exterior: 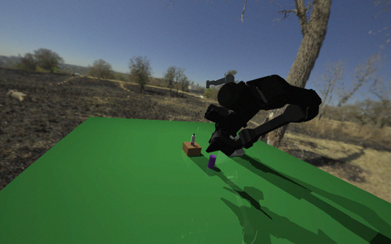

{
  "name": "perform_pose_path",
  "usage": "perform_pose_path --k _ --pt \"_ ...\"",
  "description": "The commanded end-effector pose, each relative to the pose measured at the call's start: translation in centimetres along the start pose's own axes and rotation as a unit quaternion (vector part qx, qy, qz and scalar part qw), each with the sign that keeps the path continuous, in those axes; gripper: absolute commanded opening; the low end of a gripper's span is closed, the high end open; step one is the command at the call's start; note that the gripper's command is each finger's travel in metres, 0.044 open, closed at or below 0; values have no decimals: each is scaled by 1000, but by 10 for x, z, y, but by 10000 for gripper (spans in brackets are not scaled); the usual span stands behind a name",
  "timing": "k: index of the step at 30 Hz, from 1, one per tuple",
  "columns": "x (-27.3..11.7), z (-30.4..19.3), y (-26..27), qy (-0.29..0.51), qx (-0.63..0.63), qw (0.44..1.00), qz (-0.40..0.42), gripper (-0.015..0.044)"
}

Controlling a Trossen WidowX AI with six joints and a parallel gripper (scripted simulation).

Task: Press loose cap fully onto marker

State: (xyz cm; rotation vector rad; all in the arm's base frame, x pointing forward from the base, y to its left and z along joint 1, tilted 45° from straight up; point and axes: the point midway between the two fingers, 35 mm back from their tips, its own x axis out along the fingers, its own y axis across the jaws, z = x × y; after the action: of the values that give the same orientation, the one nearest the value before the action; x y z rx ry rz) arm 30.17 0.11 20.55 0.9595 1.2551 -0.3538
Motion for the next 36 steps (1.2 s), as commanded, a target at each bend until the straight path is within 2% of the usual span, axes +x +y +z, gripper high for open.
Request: perform_pose_path --k 1,7,18,23,36 --pt "22 -6 -59 122 70 990 -17 244" --pt "25 -21 -105 251 183 949 47 244" --pt "25 -21 -105 254 187 948 50 244" --pt "53 -36 -99 254 187 948 51 244" --pt "70 -44 -94 254 187 948 51 244"
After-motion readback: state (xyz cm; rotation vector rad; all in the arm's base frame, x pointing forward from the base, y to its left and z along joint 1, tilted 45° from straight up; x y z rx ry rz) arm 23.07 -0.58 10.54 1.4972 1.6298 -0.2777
